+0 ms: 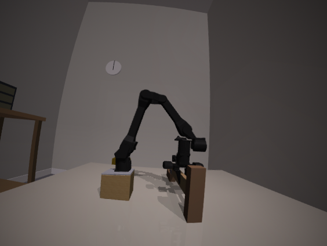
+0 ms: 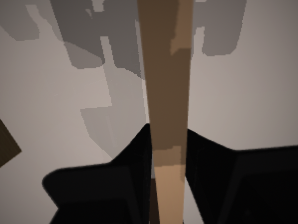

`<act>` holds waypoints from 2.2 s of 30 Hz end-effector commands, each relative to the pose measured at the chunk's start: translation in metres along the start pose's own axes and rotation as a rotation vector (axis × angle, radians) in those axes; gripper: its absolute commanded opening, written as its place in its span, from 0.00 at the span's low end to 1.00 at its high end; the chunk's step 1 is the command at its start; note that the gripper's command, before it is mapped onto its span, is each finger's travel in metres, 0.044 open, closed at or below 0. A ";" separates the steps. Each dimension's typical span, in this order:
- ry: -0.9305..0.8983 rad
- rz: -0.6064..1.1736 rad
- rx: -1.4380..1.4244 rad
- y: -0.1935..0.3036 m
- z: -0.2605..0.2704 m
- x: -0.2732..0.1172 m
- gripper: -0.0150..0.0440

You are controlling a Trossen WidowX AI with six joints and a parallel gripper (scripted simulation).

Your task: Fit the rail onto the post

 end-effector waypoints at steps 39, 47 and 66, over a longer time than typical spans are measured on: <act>-0.001 0.001 -0.002 0.013 0.000 0.000 0.25; -0.001 0.001 -0.002 0.016 0.000 0.000 0.25; -0.001 0.002 -0.002 0.022 0.000 0.000 0.25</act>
Point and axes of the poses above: the point midway between the two fingers, 35 mm back from their tips, its own x axis out along the fingers, its own z axis across the jaws, y = z × x, the point moved 8 cm from there along -x, back along the fingers, and after that the axes turned 1 degree about -x, right-handed, at the moved point
